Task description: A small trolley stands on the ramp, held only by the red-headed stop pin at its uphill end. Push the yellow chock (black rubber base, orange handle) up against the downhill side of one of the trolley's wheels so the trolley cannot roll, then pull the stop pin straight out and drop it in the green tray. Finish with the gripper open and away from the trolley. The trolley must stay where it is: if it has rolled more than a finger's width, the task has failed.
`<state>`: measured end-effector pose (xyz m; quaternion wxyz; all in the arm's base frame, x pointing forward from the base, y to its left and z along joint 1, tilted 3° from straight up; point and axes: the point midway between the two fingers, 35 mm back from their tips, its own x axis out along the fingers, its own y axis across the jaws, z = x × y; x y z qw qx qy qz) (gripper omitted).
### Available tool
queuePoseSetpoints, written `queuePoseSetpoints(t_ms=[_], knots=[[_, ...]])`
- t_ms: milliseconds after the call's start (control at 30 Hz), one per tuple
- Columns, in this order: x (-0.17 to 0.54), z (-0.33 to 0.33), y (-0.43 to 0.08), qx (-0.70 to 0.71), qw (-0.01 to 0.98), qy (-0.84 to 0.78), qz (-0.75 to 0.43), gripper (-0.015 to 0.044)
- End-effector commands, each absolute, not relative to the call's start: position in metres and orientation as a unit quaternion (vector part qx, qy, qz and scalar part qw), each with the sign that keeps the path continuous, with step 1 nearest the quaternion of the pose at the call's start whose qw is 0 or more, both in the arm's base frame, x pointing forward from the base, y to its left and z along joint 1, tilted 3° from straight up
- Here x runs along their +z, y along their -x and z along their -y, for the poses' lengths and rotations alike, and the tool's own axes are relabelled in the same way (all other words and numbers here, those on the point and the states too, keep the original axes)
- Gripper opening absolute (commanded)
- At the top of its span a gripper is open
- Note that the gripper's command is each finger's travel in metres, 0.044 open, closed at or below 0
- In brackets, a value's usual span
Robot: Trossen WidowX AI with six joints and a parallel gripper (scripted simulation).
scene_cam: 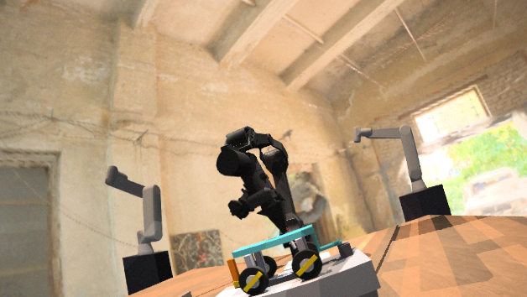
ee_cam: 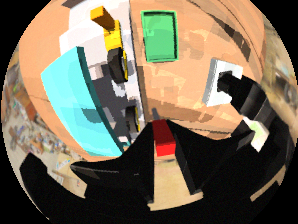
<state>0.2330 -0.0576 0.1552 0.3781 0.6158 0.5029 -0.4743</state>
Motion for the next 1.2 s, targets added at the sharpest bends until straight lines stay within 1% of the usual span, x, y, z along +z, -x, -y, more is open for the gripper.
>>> queuePoseSetpoints(t_ms=[0, 733, 933, 1167], knots=[[0.153, 0.072, -0.229, -0.475, 0.379, -0.614, -0.504, 0.0], [0.138, 0.156, -0.204, -0.477, 0.38, -0.612, -0.503, 0.0], [0.138, 0.158, -0.203, -0.484, 0.375, -0.615, -0.497, 0.0], [0.138, 0.157, -0.203, -0.54, 0.324, -0.645, -0.433, 0.0]])
